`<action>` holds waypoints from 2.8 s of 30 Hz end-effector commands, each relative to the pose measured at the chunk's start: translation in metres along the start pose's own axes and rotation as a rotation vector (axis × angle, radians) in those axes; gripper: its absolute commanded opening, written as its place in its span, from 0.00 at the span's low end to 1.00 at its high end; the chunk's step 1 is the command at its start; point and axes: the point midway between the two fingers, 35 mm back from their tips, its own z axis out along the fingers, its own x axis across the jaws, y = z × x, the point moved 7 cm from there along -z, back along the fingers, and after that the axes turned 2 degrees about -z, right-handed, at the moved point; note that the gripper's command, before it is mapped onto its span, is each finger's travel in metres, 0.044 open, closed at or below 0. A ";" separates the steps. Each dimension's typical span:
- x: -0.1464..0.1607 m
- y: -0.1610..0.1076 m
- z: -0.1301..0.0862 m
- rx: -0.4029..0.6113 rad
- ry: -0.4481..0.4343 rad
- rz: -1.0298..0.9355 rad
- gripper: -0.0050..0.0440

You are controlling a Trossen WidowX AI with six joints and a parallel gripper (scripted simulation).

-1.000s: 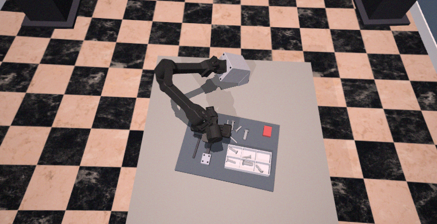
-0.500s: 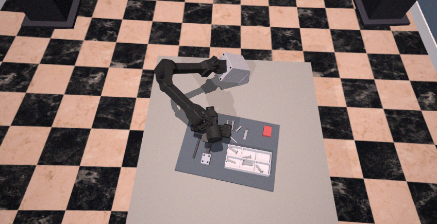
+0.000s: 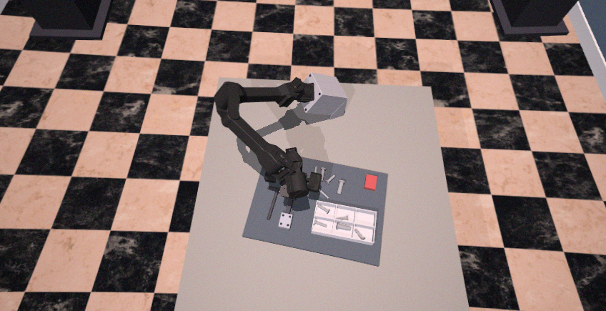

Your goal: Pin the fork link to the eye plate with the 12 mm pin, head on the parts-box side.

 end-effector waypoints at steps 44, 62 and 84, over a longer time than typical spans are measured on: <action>0.136 -0.112 -0.003 0.002 0.009 1.725 0.00; 0.135 -0.113 -0.003 0.003 0.009 1.743 0.00; 0.135 -0.113 -0.003 0.003 0.009 1.742 0.00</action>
